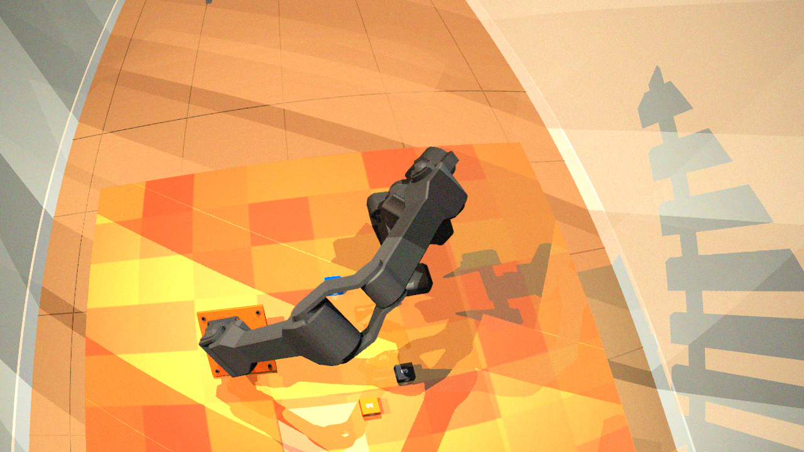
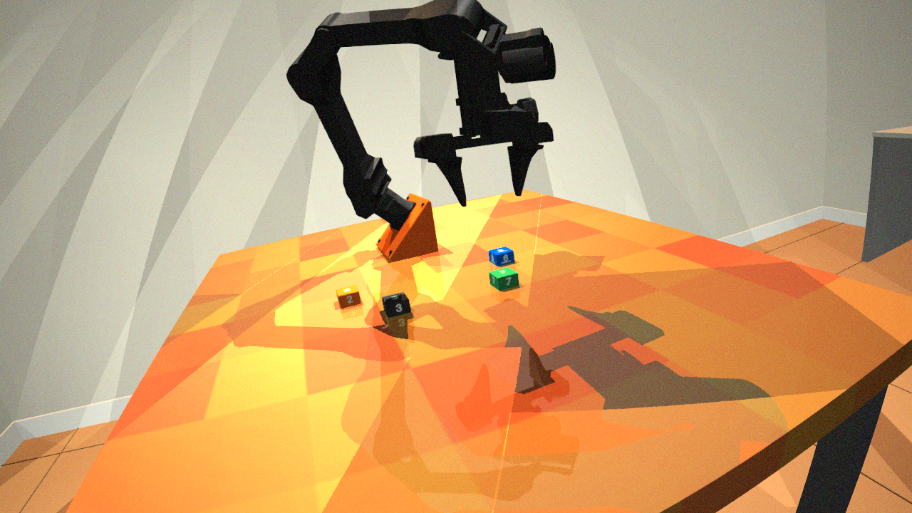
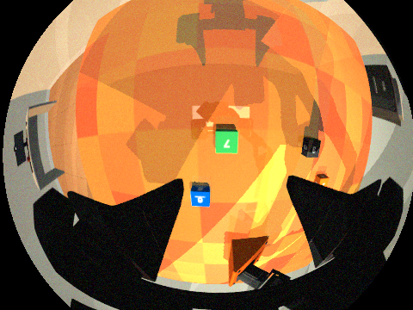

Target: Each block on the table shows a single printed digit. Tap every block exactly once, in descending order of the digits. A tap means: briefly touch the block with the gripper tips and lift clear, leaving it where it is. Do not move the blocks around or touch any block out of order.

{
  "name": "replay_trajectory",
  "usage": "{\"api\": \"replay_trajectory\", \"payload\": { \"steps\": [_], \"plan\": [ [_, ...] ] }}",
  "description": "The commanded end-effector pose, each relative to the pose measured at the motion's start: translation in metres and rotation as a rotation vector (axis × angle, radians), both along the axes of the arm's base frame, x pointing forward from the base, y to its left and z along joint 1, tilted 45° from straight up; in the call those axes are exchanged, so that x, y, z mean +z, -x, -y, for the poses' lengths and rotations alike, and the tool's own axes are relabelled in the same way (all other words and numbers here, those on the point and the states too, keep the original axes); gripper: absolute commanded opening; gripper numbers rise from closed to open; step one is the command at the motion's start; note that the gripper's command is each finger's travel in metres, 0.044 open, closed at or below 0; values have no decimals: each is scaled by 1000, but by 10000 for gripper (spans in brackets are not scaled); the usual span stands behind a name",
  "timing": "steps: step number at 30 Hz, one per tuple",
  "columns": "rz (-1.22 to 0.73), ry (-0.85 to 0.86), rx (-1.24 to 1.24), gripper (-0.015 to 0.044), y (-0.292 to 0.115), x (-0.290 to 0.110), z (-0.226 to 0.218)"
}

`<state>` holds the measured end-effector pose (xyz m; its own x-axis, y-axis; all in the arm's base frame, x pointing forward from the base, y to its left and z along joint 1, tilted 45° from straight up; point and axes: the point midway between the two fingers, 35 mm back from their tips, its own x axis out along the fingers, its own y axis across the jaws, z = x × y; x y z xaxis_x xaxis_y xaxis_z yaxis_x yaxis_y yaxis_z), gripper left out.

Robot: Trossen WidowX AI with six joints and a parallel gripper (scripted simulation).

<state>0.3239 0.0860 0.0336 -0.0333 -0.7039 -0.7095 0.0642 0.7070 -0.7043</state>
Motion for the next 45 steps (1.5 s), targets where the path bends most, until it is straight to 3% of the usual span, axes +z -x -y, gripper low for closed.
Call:
{"api": "replay_trajectory", "payload": {
  "steps": [1,4,11,19,45],
  "plan": [
    [20,-6,-18,400,-3,-4,-4],
    [20,-6,-18,400,-3,-4,-4],
    [21,-3,-18,216,-1,-60,51],
    [21,-3,-18,20,0,-61,53],
    [22,-2,-18,20,1,-82,74]
  ]
}}
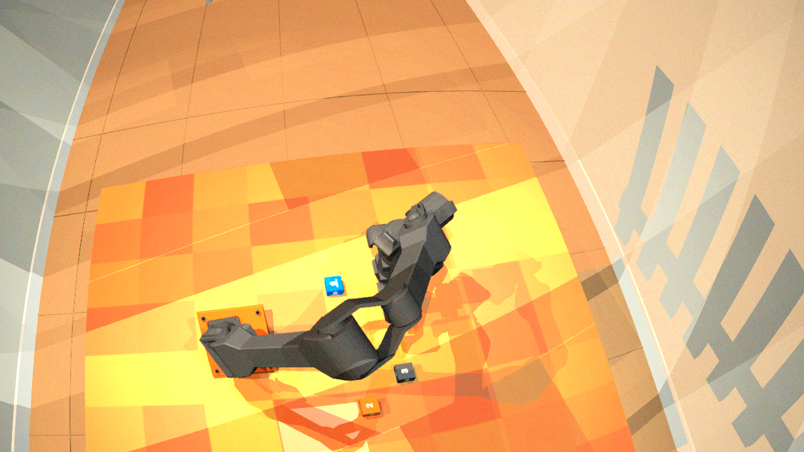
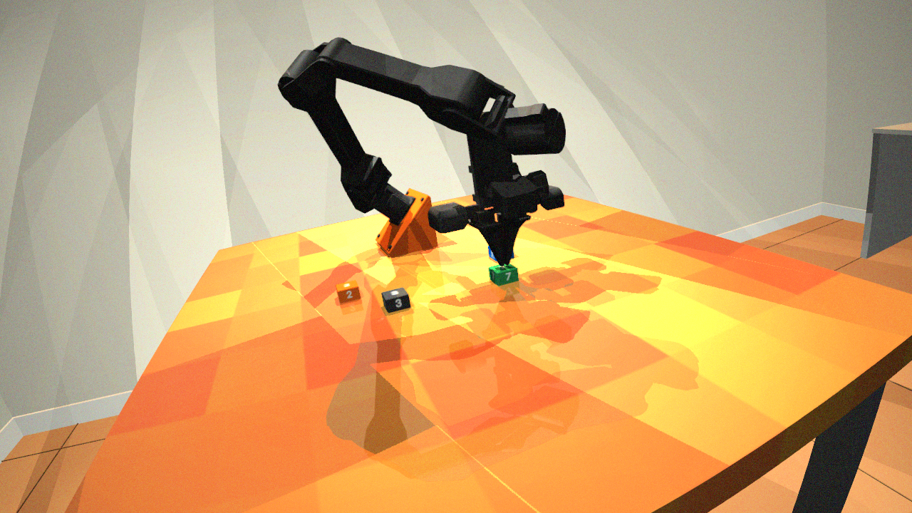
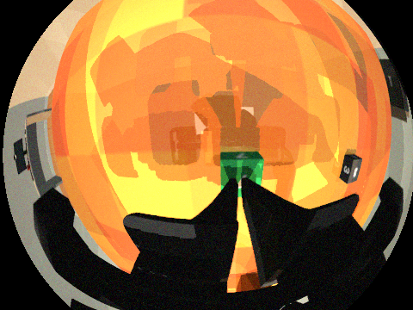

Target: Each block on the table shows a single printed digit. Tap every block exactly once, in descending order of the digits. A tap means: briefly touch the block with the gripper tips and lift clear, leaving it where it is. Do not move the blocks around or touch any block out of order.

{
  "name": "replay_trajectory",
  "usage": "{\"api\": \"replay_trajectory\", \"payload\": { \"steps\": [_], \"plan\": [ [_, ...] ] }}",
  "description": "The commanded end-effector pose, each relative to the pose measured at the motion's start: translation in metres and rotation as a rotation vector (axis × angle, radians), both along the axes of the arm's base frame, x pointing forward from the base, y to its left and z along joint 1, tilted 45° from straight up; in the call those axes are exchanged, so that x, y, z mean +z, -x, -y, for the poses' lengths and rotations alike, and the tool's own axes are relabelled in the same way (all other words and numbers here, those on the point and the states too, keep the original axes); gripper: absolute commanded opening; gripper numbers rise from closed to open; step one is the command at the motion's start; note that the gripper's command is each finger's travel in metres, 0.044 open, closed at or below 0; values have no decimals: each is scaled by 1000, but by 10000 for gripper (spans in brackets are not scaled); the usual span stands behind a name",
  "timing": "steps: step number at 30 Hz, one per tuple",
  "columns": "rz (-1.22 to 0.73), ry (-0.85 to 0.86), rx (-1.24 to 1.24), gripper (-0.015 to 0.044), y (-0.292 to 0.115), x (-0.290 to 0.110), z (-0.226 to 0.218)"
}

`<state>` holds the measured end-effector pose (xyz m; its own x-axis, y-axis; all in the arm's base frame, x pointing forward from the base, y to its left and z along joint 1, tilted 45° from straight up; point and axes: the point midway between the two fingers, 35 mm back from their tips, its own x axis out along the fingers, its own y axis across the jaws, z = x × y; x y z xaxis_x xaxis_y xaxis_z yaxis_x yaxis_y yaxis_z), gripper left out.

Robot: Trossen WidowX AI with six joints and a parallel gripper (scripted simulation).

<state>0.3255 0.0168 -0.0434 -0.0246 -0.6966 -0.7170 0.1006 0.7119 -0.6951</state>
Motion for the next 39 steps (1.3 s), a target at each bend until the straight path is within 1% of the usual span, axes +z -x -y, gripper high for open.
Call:
{"api": "replay_trajectory", "payload": {
  "steps": [1,7,10,15,17,20,22,24,26,30,32,39],
  "plan": [
    [-10,7,1,20,2,-5,5],
    [-10,7,1,20,2,-6,5],
    [-10,5,1,20,1,13,-14],
    [-11,6,2,20,1,17,-18],
    [-11,4,2,20,-2,32,-34],
    [-11,3,2,20,-2,65,-66],
    [-12,4,2,20,-1,73,-73],
    [-12,4,2,20,-1,73,-73],
    [-12,1,2,20,8,69,-79],
    [-15,-3,3,20,67,48,-105],
    [-16,0,2,20,88,42,-110],
    [-16,1,2,20,91,41,-110]
  ]
}}
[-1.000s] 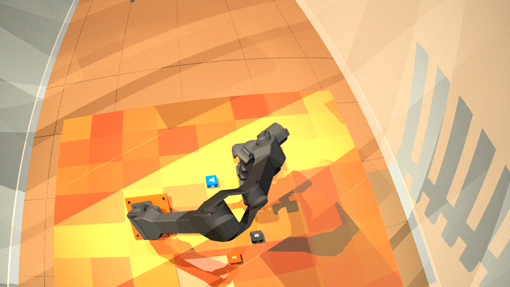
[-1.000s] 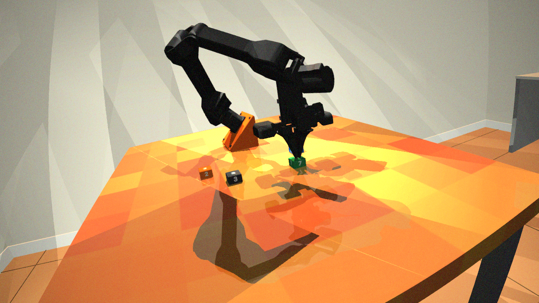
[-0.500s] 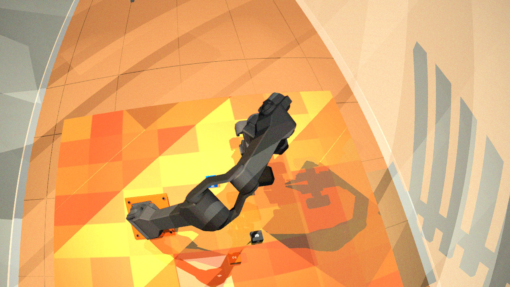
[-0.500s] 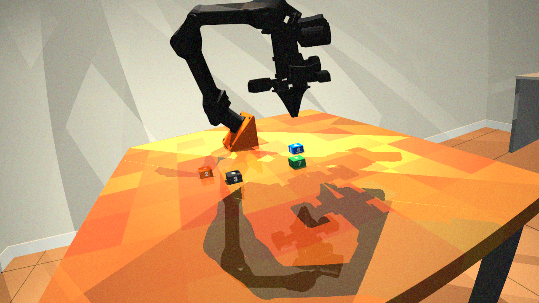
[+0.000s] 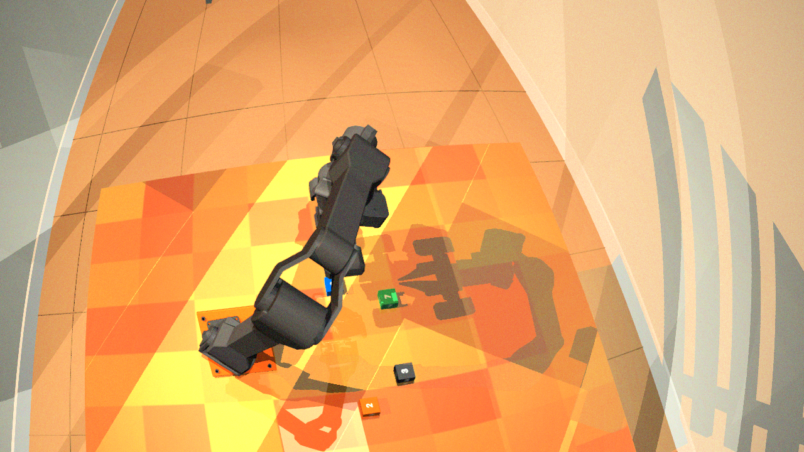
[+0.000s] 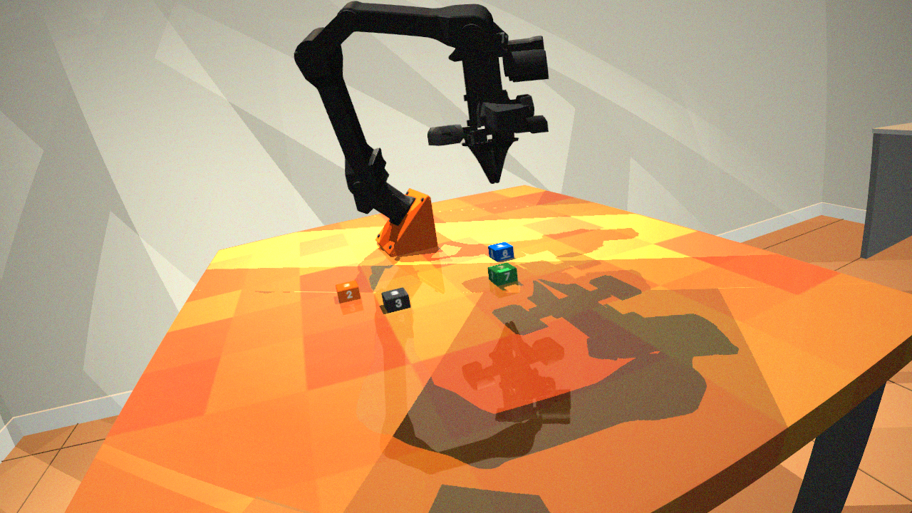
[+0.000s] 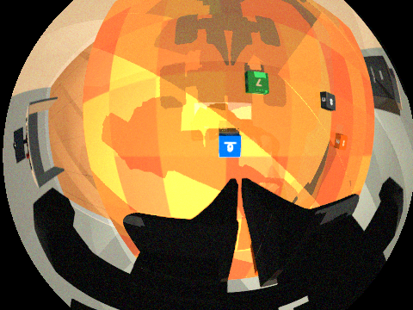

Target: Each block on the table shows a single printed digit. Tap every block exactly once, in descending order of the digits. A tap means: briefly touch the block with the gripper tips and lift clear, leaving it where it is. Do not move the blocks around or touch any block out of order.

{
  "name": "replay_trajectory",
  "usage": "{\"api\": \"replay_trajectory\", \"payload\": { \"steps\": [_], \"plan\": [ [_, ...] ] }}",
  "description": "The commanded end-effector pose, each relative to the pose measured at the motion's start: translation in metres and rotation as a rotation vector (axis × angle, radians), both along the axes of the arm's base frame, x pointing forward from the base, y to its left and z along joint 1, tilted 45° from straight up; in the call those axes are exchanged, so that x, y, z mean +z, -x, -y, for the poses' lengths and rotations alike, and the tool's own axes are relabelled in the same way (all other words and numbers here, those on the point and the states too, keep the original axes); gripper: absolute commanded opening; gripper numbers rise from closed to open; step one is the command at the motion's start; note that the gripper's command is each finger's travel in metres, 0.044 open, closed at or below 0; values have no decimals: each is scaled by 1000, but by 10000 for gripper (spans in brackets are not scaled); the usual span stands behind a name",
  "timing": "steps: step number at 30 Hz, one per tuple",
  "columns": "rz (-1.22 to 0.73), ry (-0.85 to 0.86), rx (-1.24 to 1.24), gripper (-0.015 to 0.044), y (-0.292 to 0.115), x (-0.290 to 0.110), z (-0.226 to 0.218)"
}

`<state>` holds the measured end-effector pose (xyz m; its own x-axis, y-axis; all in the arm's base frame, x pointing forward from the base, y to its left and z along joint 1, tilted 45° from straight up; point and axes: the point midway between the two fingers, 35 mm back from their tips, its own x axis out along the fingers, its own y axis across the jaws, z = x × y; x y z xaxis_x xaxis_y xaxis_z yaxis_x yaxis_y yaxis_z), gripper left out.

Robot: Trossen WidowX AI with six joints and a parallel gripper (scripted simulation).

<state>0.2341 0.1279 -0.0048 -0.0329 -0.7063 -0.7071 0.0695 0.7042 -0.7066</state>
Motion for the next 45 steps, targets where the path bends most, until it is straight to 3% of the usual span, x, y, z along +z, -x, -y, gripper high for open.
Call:
{"api": "replay_trajectory", "payload": {
  "steps": [1,8,37,45],
  "plan": [
    [12,-12,-15,20,-1,1,3],
    [13,-10,-15,20,2,-55,58],
    [14,-9,-15,20,3,-76,79],
    [13,-10,-15,20,2,-55,58]
  ]
}}
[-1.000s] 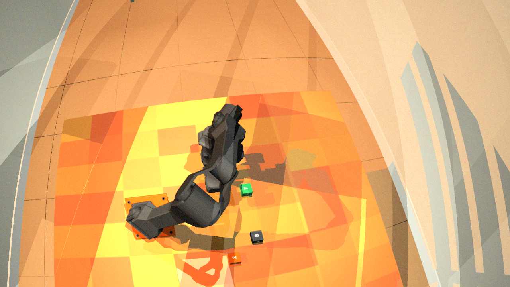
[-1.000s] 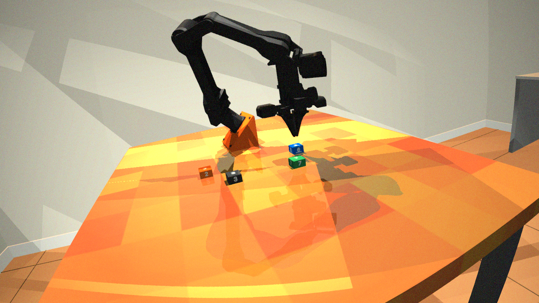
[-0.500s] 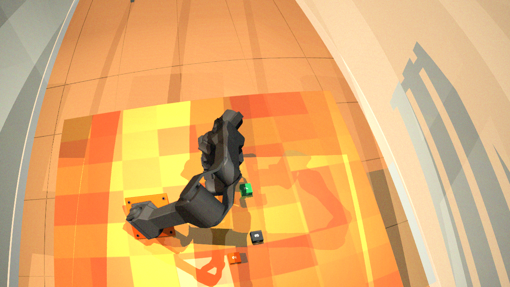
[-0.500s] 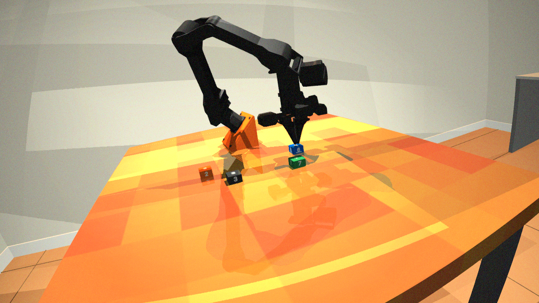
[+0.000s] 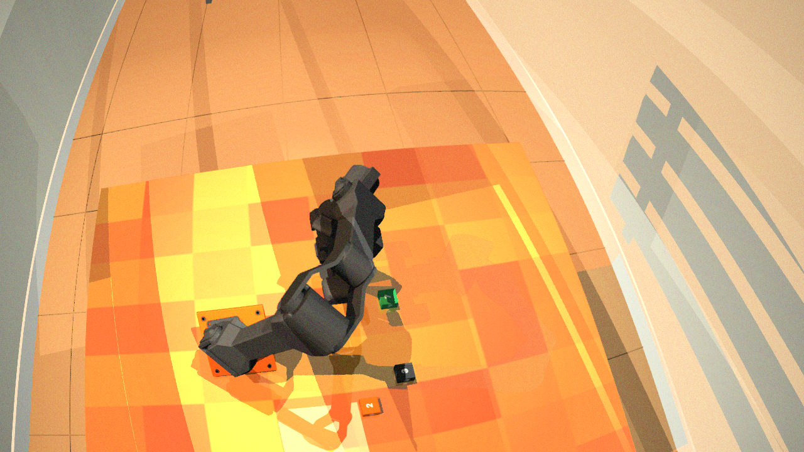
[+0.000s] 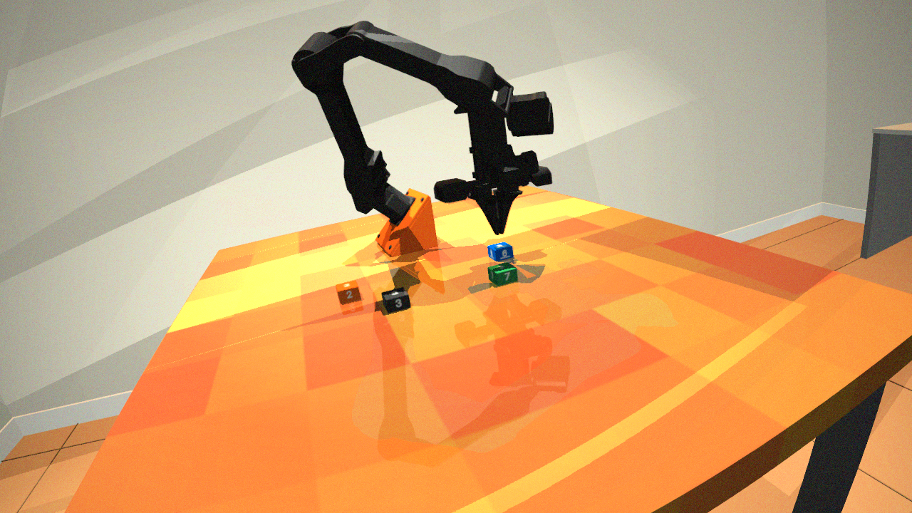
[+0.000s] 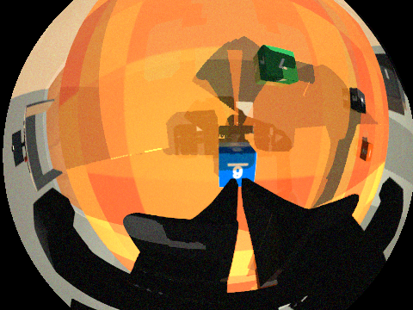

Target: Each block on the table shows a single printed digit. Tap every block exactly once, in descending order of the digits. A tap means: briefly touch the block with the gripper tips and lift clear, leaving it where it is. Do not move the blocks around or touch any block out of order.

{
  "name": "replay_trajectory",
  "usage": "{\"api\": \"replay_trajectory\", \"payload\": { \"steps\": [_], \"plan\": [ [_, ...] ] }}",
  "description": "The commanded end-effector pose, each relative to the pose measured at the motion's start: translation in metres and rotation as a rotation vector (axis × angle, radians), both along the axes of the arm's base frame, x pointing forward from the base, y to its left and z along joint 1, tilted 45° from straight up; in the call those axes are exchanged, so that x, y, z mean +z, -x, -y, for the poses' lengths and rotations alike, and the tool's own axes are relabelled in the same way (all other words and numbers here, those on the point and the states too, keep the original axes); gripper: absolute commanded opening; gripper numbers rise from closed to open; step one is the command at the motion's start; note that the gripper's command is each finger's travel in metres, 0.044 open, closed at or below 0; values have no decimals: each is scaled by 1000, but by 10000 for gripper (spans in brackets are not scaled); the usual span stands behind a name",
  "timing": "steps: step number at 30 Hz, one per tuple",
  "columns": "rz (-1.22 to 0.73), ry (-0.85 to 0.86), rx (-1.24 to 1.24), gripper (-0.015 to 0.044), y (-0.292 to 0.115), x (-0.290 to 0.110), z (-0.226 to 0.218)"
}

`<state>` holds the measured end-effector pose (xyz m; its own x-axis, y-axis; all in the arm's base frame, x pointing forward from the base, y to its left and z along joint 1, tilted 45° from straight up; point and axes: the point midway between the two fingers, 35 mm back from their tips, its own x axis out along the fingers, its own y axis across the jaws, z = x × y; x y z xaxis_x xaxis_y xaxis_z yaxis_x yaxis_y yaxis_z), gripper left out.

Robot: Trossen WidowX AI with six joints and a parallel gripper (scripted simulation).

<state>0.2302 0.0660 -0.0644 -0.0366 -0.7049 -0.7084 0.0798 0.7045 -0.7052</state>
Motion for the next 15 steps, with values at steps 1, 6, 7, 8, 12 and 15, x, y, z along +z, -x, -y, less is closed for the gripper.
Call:
{"api": "replay_trajectory", "payload": {
  "steps": [1,6,7,8,12,15],
  "plan": [
    [9,-9,-5,20,-2,6,-6],
    [8,-13,-4,20,-5,54,-54],
    [8,-11,-5,20,-4,60,-59],
    [7,-11,-5,20,-4,62,-61],
    [7,-12,-5,20,-6,64,-59],
    [6,-30,1,20,-33,93,-36]
  ]
}}
